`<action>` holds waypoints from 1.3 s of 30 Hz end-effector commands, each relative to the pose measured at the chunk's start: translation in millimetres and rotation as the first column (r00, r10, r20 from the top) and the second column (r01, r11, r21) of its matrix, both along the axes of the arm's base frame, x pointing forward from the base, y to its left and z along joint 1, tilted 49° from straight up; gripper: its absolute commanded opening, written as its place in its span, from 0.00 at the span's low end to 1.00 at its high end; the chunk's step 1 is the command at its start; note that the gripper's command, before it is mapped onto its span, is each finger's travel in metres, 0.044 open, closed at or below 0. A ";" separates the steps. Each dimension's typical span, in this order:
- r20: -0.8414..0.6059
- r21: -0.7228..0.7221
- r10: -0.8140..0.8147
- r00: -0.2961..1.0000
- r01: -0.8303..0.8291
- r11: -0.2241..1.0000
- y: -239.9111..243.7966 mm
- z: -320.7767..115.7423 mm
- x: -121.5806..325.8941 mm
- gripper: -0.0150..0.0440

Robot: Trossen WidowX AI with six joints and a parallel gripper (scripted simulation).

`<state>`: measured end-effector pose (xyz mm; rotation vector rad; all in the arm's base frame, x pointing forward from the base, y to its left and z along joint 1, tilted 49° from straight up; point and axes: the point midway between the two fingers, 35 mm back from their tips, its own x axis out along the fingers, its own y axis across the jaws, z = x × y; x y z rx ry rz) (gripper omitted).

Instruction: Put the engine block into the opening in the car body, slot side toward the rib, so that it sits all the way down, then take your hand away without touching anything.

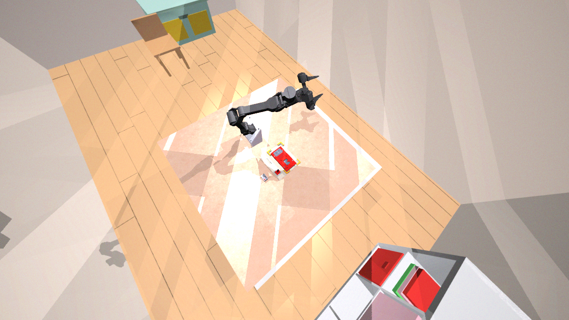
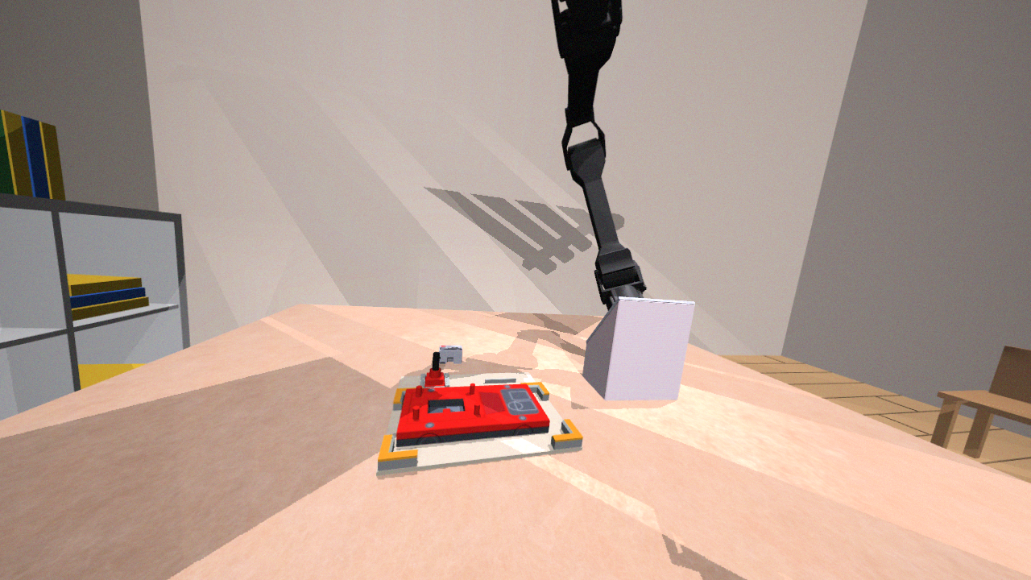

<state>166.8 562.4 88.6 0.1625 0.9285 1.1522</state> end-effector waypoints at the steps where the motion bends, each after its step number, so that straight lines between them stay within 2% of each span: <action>1: 0.037 -0.055 -0.075 0.997 0.077 0.996 -24.7 -3.8 37.9 1.00; 9: 0.129 -0.213 -0.242 0.962 0.266 0.940 -86.7 -20.3 110.7 1.00; 18: 0.251 -0.396 -0.384 0.889 0.456 0.797 -177.2 -32.9 177.0 1.00; 28: 0.380 -0.585 -0.461 0.802 0.594 0.552 -294.2 -37.6 222.0 1.00; 39: 0.479 -0.752 -0.463 0.746 0.621 0.222 -426.7 -30.3 233.2 1.00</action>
